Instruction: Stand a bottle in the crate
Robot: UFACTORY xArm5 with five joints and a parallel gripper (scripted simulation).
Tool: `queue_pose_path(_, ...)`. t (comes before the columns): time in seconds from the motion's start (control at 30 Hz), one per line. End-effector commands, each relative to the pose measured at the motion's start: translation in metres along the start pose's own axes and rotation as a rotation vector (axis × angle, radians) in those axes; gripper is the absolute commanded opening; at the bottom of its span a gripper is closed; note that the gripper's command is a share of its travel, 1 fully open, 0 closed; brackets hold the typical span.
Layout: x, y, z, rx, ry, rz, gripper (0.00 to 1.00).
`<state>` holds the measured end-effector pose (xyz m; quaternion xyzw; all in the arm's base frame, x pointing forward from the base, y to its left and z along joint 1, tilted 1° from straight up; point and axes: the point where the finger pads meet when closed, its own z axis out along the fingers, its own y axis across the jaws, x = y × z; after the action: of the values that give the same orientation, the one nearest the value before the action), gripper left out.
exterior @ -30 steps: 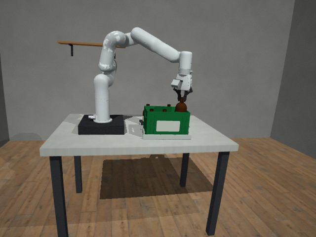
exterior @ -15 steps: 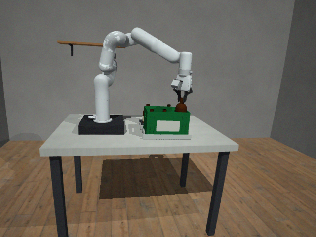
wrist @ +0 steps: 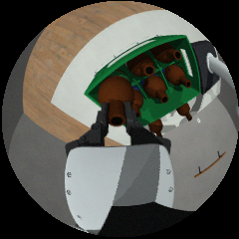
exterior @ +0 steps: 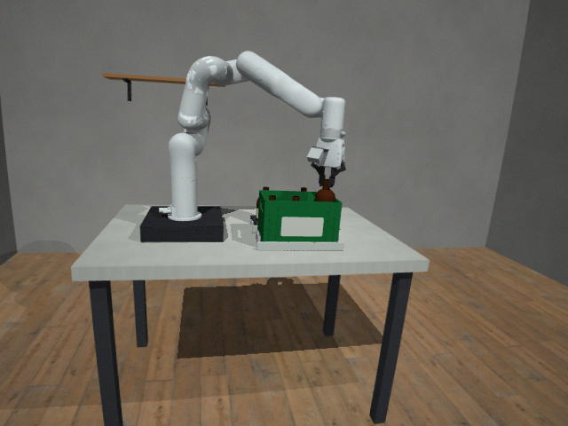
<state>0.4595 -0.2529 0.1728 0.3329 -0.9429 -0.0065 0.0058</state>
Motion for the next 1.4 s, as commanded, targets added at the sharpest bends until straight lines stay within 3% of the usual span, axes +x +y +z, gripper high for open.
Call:
queue_pose_path(0.0, 0.0, -0.001, 0.003, 0.005, -0.002, 0.0, 0.0)
queue_pose_path(0.67, 0.0, -0.001, 0.02, 0.005, -0.002, 0.0, 0.0)
queue_pose_path(1.37, 0.0, -0.001, 0.022, 0.005, -0.002, 0.0, 0.0)
